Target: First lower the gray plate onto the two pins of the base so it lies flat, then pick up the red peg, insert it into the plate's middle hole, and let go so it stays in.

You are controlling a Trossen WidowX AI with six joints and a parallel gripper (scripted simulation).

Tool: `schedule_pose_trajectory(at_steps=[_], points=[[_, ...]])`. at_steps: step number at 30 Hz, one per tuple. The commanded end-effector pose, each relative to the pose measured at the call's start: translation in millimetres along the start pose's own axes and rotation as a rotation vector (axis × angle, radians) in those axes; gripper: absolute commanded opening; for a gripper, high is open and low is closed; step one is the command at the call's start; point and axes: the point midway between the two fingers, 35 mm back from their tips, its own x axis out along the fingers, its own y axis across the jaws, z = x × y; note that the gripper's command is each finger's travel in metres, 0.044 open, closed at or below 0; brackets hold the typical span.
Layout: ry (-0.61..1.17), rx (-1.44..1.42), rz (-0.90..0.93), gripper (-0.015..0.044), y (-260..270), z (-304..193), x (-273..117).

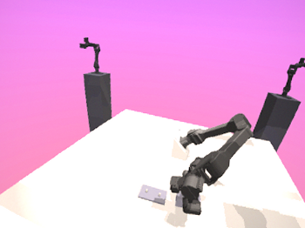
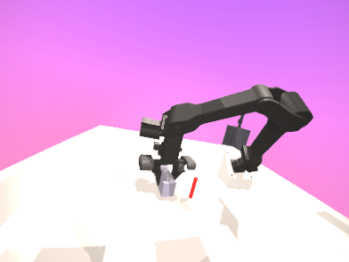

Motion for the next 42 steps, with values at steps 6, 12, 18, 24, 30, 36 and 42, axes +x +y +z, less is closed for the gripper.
schedule_pose_trajectory(at_steps=[6, 12, 18, 24, 30, 36, 42], points=[[-0.008, -0.006, 0.005, 0.0000, 4.0, 3.1, -28.3], [-0.009, -0.006, 0.004, 0.0000, 4.1, 4.2, -47.2], [-0.009, -0.006, 0.004, 0.0000, 3.1, 4.7, -66.3], [-0.007, -0.006, 0.003, 0.0000, 1.0, 4.3, -85.5], [-0.004, -0.006, 0.003, 0.0000, -2.1, 3.1, -104.7], [-0.002, -0.005, 0.004, 0.0000, -4.3, 2.5, -115.6], [-0.001, 0.010, 0.006, 0.0000, -3.7, 18.4, -108.6]])
